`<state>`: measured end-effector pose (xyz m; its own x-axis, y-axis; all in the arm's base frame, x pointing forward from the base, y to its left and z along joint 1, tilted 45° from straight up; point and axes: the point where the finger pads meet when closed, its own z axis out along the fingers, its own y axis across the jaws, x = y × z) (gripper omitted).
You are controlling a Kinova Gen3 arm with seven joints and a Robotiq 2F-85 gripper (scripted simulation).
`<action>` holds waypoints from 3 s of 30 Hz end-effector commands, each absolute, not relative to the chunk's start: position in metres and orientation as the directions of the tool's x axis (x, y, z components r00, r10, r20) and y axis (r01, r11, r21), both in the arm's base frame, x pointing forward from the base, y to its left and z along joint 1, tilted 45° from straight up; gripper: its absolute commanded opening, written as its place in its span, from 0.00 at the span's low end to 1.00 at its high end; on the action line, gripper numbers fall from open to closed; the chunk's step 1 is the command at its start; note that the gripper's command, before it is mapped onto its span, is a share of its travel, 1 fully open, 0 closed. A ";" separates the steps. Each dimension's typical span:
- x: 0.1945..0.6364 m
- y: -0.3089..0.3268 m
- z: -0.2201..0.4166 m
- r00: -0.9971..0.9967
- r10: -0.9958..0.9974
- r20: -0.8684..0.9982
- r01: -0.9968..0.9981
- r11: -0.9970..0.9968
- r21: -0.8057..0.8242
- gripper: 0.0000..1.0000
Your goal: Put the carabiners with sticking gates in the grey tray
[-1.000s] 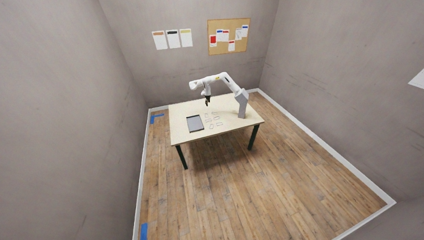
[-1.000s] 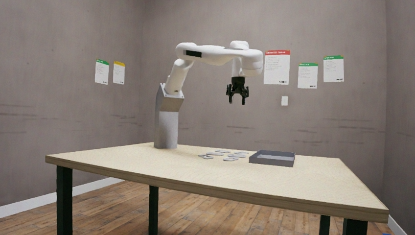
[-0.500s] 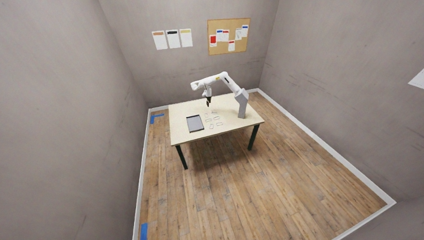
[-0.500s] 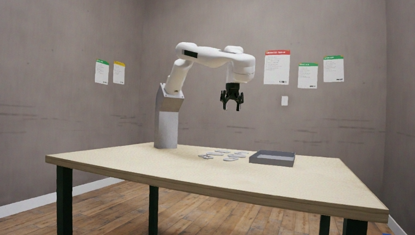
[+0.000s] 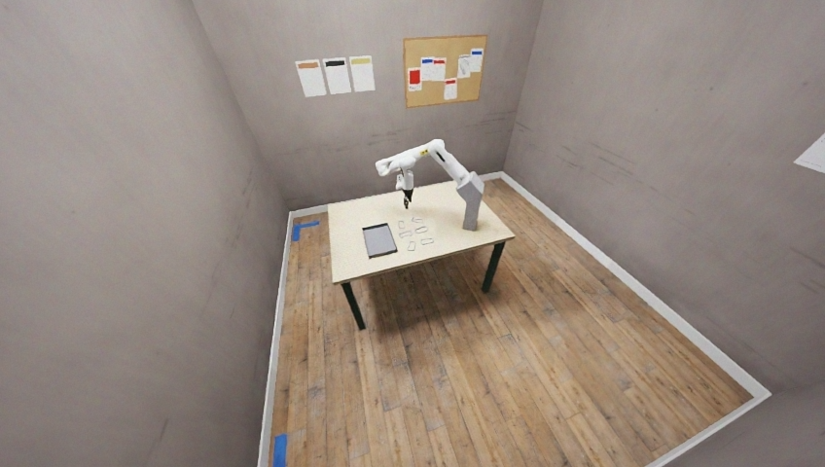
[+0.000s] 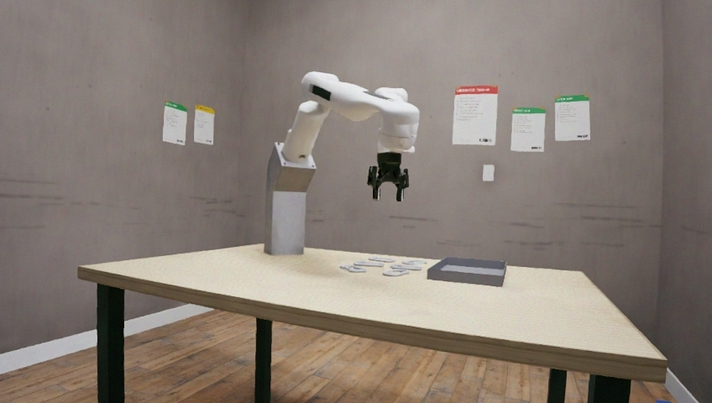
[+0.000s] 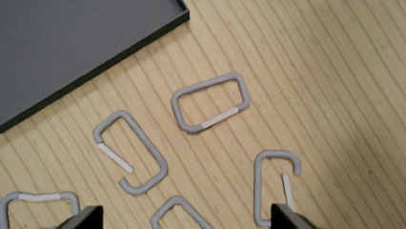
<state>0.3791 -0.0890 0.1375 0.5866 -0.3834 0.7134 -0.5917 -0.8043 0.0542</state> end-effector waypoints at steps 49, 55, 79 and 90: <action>0.371 -0.217 0.074 0.609 -0.384 0.694 -0.593 -0.802 0.077 1.00; 0.387 -0.230 0.053 0.583 -0.398 0.708 -0.607 -0.793 0.054 1.00; 0.414 -0.253 0.018 0.584 -0.397 0.708 -0.606 -0.794 0.055 1.00; 0.427 -0.264 0.001 0.585 -0.393 0.709 -0.603 -0.796 0.056 1.00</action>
<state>0.4224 -0.2565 0.0126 0.5868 -0.3819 0.7140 -0.5938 -0.8025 0.0587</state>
